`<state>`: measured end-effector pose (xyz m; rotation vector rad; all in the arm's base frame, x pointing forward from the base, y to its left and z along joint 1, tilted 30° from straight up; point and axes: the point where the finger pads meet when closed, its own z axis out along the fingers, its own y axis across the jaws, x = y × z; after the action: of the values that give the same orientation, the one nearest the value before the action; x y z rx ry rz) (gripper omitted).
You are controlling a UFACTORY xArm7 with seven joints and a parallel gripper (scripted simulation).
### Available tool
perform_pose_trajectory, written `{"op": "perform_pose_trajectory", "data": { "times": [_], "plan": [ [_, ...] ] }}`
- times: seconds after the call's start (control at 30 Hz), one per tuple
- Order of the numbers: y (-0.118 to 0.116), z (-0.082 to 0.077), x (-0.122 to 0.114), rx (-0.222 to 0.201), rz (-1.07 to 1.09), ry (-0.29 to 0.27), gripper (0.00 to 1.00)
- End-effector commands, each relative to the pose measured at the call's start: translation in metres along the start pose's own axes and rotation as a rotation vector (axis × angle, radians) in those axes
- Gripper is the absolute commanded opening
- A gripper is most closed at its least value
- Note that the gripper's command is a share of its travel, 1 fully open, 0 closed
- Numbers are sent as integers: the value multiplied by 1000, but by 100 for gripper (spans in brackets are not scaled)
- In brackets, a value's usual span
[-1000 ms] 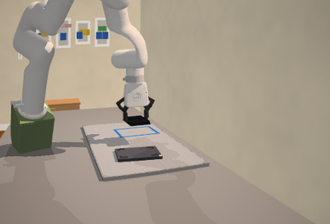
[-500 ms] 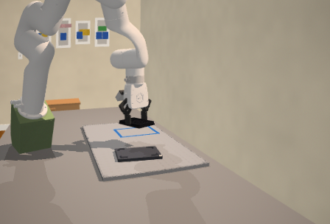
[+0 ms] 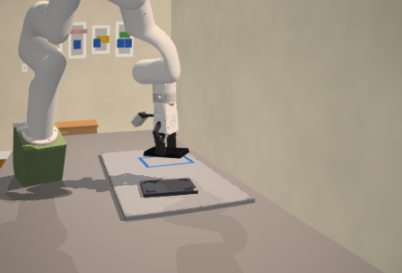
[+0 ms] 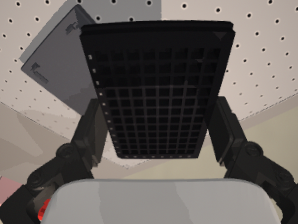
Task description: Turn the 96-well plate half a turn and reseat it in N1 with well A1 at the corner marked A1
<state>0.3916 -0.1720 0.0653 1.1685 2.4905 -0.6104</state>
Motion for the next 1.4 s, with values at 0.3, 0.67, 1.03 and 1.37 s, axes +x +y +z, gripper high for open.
{"op": "perform_pose_trajectory", "data": {
  "times": [0.3, 0.67, 1.03, 1.37],
  "plan": [
    [-38, -3, -19, -10, -441, 25, 0],
    [-69, -4, -33, -11, -572, 25, 0],
    [-85, -4, -41, -11, -572, 25, 0],
    [-85, -4, -41, -11, -572, 25, 0]
  ]
}}
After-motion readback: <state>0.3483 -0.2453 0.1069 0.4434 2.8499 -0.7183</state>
